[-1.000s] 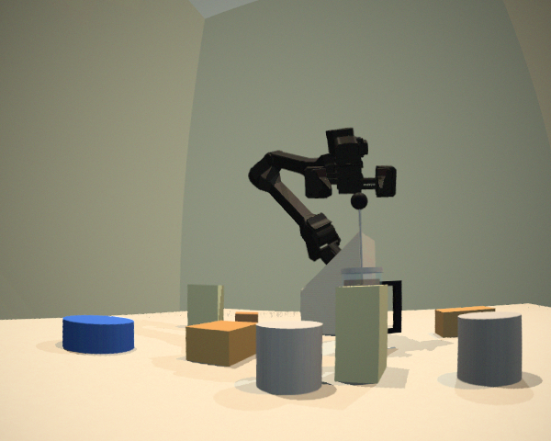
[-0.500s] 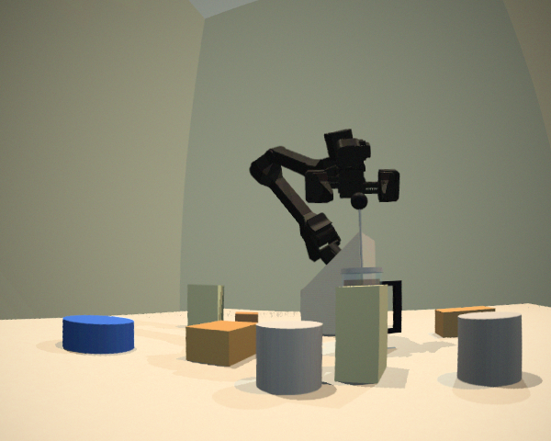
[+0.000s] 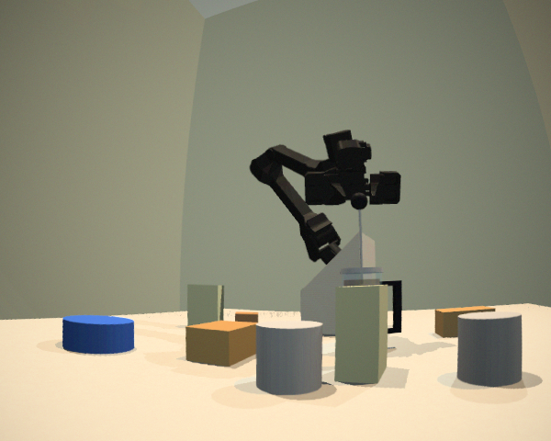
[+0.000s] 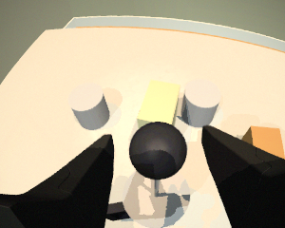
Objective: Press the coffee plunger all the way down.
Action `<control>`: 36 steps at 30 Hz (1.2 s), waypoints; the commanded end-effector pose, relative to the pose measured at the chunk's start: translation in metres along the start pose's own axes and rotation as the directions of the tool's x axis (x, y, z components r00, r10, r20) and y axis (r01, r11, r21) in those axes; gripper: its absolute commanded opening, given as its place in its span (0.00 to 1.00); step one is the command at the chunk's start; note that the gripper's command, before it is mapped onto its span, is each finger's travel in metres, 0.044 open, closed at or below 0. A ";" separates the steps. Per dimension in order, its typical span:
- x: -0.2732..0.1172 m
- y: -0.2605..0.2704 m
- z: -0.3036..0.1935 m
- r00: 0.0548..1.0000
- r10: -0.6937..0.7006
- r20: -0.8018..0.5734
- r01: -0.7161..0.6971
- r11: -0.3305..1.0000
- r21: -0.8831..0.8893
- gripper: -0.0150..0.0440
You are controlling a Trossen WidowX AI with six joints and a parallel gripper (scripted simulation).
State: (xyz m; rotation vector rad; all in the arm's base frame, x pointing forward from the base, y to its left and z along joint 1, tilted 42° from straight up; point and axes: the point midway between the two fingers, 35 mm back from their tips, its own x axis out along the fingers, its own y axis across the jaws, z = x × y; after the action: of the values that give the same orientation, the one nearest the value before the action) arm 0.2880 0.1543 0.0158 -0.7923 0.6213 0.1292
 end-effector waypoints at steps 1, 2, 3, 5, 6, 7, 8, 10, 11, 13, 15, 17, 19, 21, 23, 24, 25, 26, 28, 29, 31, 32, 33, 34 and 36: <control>0.000 0.001 0.000 1.000 0.004 0.001 -0.004 1.000 -0.002 0.47; 0.000 0.001 0.000 1.000 0.004 0.001 -0.004 1.000 -0.002 0.46; 0.000 0.001 0.000 1.000 0.004 0.001 -0.004 1.000 -0.002 0.46; 0.000 0.001 0.000 1.000 0.004 0.001 -0.004 1.000 -0.002 0.46; 0.000 0.001 0.000 1.000 0.004 0.001 -0.004 1.000 -0.002 0.46; 0.000 0.001 0.000 1.000 0.004 0.001 -0.004 1.000 -0.002 0.46; 0.000 0.001 0.000 1.000 0.004 0.001 -0.004 1.000 -0.002 0.46; 0.000 0.001 0.000 1.000 0.004 0.001 -0.004 1.000 -0.002 0.46; 0.000 0.001 0.000 1.000 0.004 0.001 -0.004 1.000 -0.002 0.46; 0.001 0.001 -0.001 1.000 0.004 0.001 -0.004 1.000 -0.002 0.46; 0.002 0.001 -0.002 1.000 0.005 0.000 -0.005 1.000 -0.002 0.46; 0.004 0.001 -0.004 1.000 0.005 0.000 -0.005 1.000 -0.002 0.46; 0.007 0.002 -0.006 1.000 0.005 0.000 -0.005 1.000 -0.002 0.46; 0.009 0.002 -0.009 1.000 0.005 -0.001 -0.005 1.000 -0.002 0.46; 0.011 0.002 -0.011 1.000 0.006 -0.001 -0.006 1.000 -0.002 0.46; 0.012 0.003 -0.013 1.000 0.006 -0.001 -0.006 1.000 -0.002 0.46; 0.014 0.003 -0.014 1.000 0.006 -0.001 -0.006 1.000 -0.002 0.46; 0.015 0.003 -0.015 1.000 0.006 -0.002 -0.006 1.000 -0.002 0.46; 0.017 0.003 -0.018 1.000 0.006 -0.002 -0.006 1.000 -0.002 0.46; 0.018 0.003 -0.019 1.000 0.006 -0.002 -0.006 1.000 -0.002 0.46; 0.020 0.004 -0.021 1.000 0.006 -0.002 -0.006 1.000 -0.001 0.46; 0.021 0.004 -0.023 1.000 0.007 -0.002 -0.007 1.000 -0.001 0.46; 0.023 0.004 -0.024 1.000 0.007 -0.002 -0.007 1.000 -0.001 0.46; 0.024 0.004 -0.025 1.000 0.007 -0.003 -0.007 1.000 -0.001 0.46; 0.026 0.004 -0.028 1.000 0.007 -0.003 -0.007 1.000 -0.001 0.46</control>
State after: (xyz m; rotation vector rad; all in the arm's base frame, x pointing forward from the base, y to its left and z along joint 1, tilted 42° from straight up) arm 0.2986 0.1474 -0.0019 -0.7812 0.5879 0.1372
